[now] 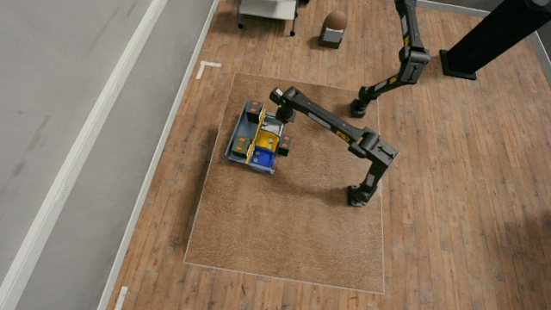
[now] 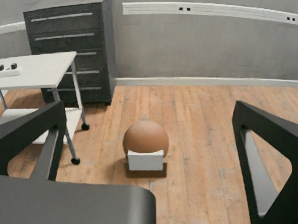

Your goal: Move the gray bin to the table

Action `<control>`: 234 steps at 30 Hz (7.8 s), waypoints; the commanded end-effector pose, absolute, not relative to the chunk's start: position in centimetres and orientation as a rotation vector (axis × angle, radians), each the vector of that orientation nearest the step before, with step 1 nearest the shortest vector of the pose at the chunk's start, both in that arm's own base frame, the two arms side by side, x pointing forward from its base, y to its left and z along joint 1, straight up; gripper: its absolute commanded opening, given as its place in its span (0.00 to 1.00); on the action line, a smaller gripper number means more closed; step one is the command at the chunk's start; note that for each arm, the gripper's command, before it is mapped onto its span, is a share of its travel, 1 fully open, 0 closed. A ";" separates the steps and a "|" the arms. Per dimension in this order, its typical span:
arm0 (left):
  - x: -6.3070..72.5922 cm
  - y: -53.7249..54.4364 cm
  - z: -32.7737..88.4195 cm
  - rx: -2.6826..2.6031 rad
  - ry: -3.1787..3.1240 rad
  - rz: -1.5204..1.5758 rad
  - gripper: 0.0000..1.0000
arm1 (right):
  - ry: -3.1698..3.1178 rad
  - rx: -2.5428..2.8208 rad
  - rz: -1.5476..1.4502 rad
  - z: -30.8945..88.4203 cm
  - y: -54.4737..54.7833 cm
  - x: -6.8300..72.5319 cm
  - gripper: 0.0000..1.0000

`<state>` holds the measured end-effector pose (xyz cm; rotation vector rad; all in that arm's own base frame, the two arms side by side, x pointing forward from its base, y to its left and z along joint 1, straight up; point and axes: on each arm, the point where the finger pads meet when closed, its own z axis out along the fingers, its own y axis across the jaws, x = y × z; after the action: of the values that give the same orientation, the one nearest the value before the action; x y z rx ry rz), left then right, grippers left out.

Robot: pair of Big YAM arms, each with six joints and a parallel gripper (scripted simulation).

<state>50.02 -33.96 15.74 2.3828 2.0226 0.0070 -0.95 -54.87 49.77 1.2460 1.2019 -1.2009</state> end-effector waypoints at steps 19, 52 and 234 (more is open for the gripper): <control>51.6 -37.0 14.8 2.382 2.071 -0.002 0.00 | 1.197 1.227 -1.227 50.1 -54.5 -1.4 1.00; 51.2 -36.8 10.8 2.390 2.078 -0.006 0.00 | 1.197 1.227 -1.227 50.1 -54.5 -1.4 1.00; 51.1 -37.2 0.8 2.386 2.050 0.003 0.90 | 1.197 1.227 -1.227 50.1 -54.5 -1.4 1.00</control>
<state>51.13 -36.88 3.09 2.3644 2.0468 0.0054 -0.95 -54.87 49.77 1.2460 1.2019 -1.2009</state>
